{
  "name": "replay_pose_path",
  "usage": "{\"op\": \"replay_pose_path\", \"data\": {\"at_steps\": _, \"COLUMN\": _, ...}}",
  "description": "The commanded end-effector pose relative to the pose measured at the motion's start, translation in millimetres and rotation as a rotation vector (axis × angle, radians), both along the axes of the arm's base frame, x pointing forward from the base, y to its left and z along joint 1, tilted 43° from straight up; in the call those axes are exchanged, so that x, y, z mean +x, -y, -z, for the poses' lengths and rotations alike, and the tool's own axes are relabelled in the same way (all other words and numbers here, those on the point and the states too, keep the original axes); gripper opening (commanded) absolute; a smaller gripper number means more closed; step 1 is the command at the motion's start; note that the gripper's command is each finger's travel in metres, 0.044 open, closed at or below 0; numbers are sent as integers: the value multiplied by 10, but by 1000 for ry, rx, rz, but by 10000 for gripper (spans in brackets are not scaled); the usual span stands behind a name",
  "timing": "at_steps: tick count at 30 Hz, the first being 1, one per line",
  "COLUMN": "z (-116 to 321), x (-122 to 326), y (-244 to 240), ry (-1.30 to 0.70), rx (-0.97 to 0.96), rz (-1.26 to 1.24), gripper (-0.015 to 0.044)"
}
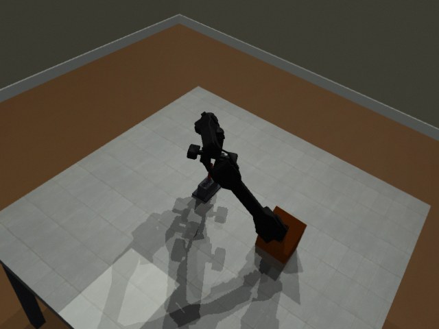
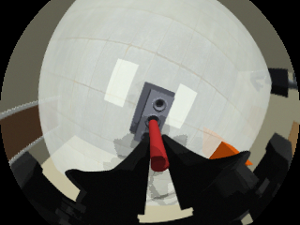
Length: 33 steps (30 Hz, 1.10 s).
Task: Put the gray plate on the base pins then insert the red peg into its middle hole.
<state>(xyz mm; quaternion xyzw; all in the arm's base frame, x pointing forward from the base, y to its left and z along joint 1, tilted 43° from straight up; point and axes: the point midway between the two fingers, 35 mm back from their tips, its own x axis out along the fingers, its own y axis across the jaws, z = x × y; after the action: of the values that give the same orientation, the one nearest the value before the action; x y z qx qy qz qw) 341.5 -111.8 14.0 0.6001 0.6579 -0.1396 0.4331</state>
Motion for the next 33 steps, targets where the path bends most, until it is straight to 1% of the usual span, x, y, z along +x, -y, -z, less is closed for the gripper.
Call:
{"op": "replay_pose_path", "data": {"at_steps": 1, "z": 38, "x": 2, "y": -33, "ry": -2, "rx": 2, "rz": 3, "gripper": 0}}
{"op": "replay_pose_path", "data": {"at_steps": 7, "z": 103, "x": 8, "y": -91, "ry": -1, "rx": 2, "rz": 1, "gripper": 0}}
{"op": "replay_pose_path", "data": {"at_steps": 33, "z": 101, "x": 14, "y": -97, "ry": -2, "rx": -1, "rz": -8, "gripper": 0}}
